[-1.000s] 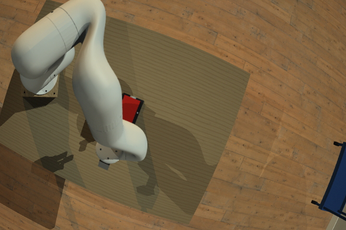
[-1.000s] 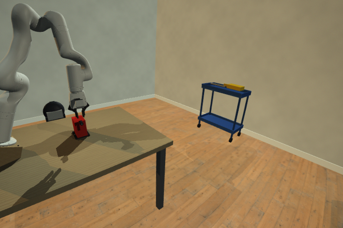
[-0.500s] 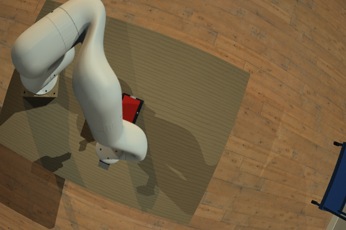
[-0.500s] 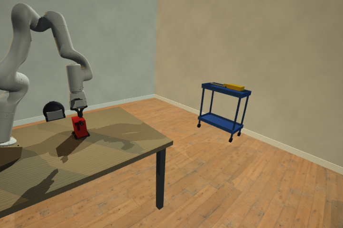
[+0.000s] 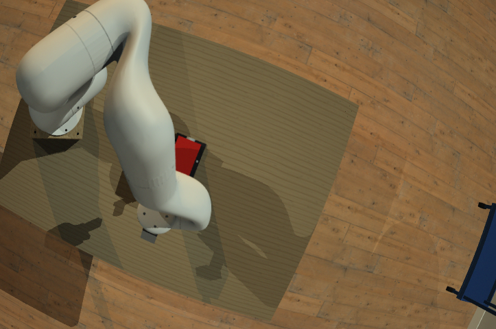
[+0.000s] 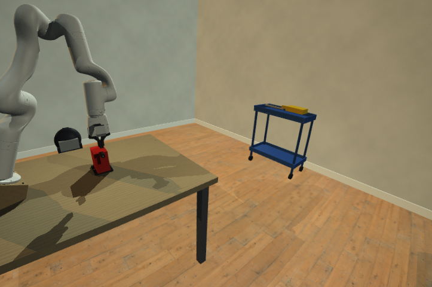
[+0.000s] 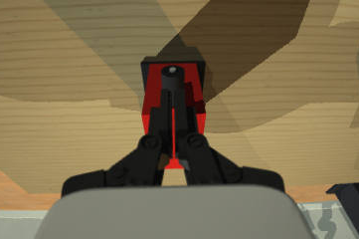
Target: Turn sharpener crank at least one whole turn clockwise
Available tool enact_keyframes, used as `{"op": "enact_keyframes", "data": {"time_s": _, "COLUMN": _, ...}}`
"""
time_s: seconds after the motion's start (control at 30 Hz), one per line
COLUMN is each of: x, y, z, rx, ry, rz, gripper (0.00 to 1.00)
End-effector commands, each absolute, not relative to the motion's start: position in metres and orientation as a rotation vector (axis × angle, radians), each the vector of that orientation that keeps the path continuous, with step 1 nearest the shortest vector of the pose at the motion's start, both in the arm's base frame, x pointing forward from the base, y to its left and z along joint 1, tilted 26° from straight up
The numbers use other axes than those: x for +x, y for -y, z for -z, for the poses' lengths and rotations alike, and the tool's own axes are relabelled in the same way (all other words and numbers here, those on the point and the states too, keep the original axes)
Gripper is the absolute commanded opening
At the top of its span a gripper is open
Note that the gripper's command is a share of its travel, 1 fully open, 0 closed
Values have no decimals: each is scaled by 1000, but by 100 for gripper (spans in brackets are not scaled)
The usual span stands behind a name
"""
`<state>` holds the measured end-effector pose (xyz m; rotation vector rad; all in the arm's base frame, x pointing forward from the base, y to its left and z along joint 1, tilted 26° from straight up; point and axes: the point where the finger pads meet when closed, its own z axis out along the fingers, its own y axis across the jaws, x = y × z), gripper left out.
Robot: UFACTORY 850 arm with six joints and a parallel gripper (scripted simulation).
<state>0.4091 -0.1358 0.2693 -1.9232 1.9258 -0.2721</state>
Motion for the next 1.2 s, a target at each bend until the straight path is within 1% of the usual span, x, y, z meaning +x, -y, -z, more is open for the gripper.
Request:
{"op": "enact_keyframes", "data": {"time_s": 0.0, "x": 410, "y": 136, "z": -270, "rx": -1923, "ry": -1925, "rz": 274, "gripper": 0}}
{"op": "enact_keyframes", "data": {"time_s": 1.17, "x": 410, "y": 136, "z": -270, "rx": -1923, "ry": -1925, "rz": 274, "gripper": 0}}
